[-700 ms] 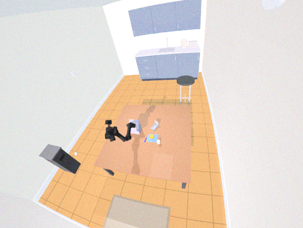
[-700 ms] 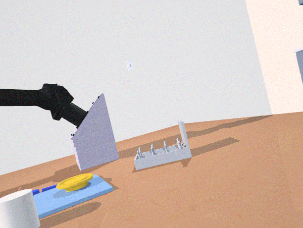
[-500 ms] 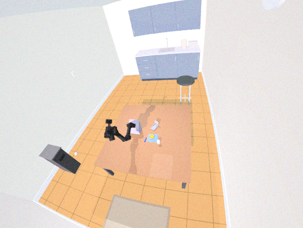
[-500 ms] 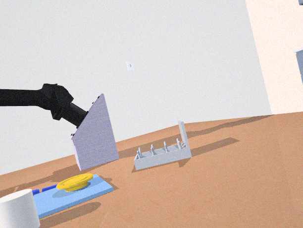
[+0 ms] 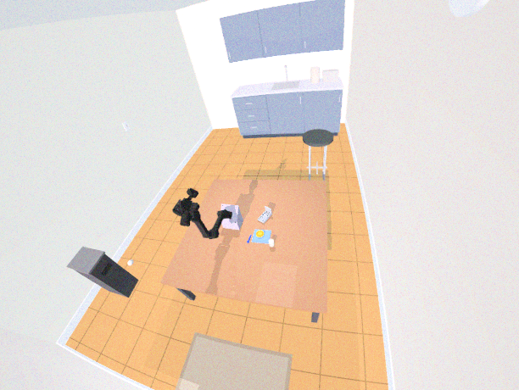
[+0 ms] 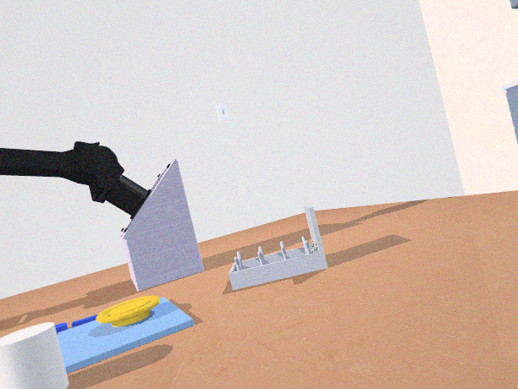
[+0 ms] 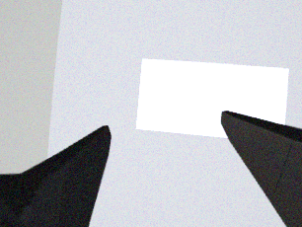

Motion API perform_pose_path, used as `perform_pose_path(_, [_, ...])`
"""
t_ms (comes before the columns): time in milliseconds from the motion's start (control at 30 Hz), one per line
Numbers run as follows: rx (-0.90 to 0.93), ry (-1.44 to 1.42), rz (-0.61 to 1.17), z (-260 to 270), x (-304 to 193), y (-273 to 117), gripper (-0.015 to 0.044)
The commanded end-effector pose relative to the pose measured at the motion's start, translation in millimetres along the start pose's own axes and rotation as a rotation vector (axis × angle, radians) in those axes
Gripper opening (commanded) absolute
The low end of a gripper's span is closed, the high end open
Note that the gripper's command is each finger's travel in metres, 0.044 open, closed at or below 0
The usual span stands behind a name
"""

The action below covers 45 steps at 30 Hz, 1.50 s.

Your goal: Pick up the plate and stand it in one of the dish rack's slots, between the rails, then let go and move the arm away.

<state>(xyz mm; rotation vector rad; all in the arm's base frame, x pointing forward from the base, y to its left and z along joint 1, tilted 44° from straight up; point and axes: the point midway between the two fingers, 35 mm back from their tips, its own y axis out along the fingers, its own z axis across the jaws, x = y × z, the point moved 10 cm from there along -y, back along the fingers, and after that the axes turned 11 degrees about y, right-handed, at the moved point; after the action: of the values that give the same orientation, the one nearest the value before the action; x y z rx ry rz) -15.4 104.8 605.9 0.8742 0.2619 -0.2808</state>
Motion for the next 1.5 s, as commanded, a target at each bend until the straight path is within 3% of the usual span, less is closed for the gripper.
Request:
perform_pose_path(0, [-0.043,-0.086,-0.022,-18.5,-0.4,3.4,0.0400])
perform_pose_path(767, [-0.285,-0.602,-0.186,-111.0,39.3,23.3,0.0400])
perform_pose_path(1467, [-0.667,-1.103,-0.370,-200.7,130.0,30.3,0.0400])
